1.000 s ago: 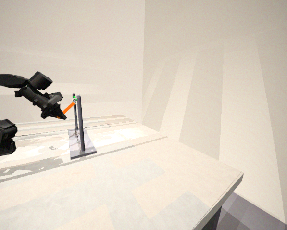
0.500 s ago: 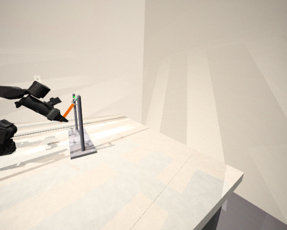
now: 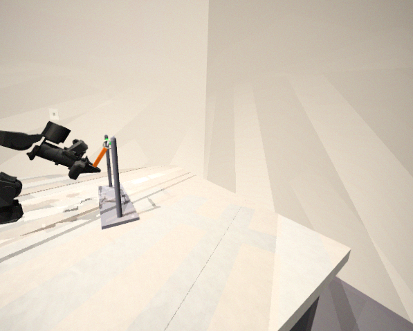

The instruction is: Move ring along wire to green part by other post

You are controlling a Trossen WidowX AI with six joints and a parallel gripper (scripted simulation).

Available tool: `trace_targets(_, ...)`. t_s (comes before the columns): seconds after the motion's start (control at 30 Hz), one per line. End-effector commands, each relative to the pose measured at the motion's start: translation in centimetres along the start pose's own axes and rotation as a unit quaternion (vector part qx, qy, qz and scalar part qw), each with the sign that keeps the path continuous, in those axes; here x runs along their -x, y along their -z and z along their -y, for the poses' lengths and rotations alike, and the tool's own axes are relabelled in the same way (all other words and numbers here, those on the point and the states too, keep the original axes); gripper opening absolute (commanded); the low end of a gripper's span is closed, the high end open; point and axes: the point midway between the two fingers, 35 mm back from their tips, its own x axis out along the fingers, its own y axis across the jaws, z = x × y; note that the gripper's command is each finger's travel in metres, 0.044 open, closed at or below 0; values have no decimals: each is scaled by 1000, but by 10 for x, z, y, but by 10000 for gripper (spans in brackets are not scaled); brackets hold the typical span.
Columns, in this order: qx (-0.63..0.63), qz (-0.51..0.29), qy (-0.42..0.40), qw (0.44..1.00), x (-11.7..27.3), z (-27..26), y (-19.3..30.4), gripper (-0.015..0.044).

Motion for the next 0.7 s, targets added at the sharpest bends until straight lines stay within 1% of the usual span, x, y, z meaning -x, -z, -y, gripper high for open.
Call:
trace_targets(0.0,-53,15,-1,998,-6,-14,1,-150)
trace_targets(0.33,-157,40,-8,987,-9,-50,-8,-150)
trace_targets(0.67,-111,41,3,993,-9,-49,-9,-150)
